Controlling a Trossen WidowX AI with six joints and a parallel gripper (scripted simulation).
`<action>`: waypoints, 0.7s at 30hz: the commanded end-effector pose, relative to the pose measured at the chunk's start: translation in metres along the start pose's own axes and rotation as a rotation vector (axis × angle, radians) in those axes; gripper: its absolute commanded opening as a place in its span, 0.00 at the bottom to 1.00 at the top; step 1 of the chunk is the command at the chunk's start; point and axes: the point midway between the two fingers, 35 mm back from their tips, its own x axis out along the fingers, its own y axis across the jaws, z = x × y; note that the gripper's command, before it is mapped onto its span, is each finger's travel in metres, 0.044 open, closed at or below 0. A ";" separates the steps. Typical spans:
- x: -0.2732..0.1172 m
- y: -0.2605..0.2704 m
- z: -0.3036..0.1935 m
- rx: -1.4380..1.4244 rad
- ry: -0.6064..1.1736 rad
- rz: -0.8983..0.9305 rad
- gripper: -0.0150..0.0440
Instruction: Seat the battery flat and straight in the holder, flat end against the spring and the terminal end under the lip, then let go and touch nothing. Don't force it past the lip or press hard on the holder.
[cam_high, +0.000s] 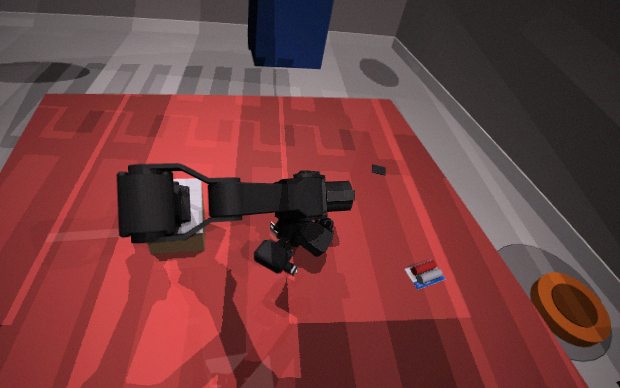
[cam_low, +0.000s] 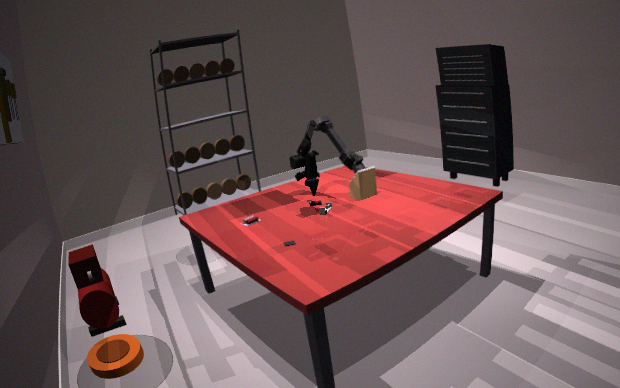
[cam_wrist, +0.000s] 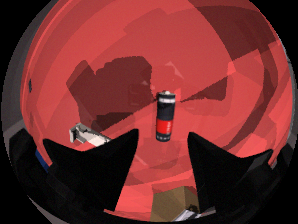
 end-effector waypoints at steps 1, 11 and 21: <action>0.004 -0.001 0.000 0.002 0.004 -0.018 0.64; 0.020 -0.001 0.001 0.003 0.004 -0.017 0.64; 0.036 -0.001 0.001 0.002 0.004 -0.018 0.64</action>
